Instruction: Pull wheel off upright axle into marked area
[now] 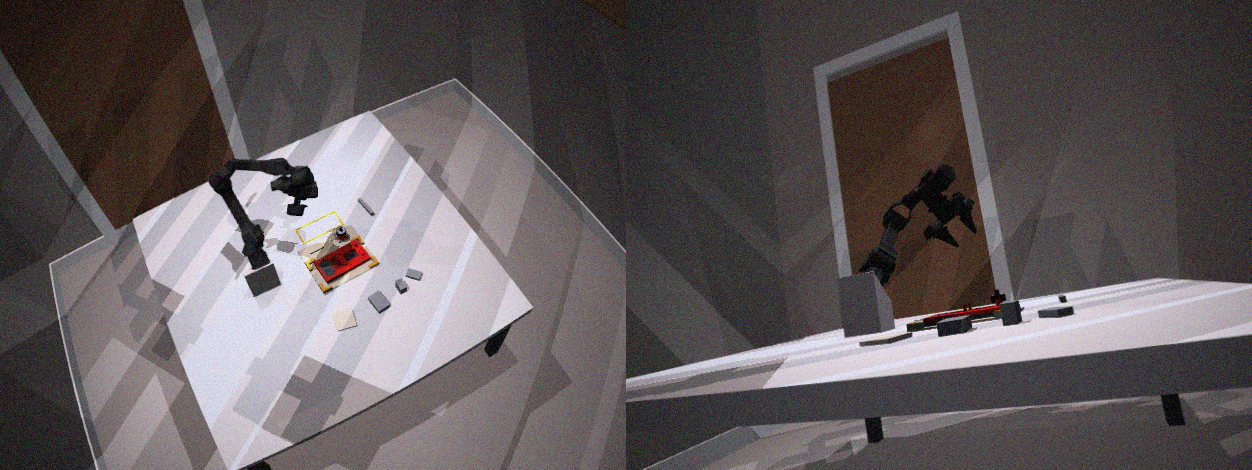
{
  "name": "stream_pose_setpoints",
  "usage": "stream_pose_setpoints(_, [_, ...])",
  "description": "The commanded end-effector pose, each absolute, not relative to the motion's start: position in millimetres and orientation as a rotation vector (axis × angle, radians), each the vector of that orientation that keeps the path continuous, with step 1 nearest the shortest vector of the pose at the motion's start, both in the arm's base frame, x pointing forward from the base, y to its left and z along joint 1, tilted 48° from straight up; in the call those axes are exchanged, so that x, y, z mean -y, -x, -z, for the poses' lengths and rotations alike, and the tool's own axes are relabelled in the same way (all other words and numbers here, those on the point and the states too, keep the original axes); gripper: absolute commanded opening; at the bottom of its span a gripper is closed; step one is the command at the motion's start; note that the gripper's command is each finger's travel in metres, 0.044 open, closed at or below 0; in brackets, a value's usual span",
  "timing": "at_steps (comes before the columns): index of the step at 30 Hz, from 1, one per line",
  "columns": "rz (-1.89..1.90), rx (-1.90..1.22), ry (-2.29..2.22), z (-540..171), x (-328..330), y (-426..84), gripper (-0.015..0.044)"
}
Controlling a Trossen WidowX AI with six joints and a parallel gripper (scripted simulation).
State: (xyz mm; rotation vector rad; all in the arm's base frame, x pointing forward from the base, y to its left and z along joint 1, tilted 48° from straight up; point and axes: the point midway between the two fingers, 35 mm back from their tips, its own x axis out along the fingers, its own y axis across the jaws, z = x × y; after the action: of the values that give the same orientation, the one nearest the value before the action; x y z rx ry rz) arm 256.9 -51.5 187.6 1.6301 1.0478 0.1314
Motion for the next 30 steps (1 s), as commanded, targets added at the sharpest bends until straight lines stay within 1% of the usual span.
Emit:
stream_pose_setpoints(1, [-0.126,-1.055,-1.635,-186.7,51.8,-257.8,0.0374])
stream_pose_setpoints(4, [-0.044,-1.15,-1.693,-173.4,55.1,-271.0,0.03])
stream_pose_setpoints(11, [0.263,-1.409,-1.828,-124.1,59.0,-311.5,0.03])
stream_pose_setpoints(19, [0.679,-1.605,-1.945,-58.3,53.6,-355.0,0.03])
stream_pose_setpoints(30, [0.717,-1.618,-1.95,-57.2,48.0,-359.3,0.03])
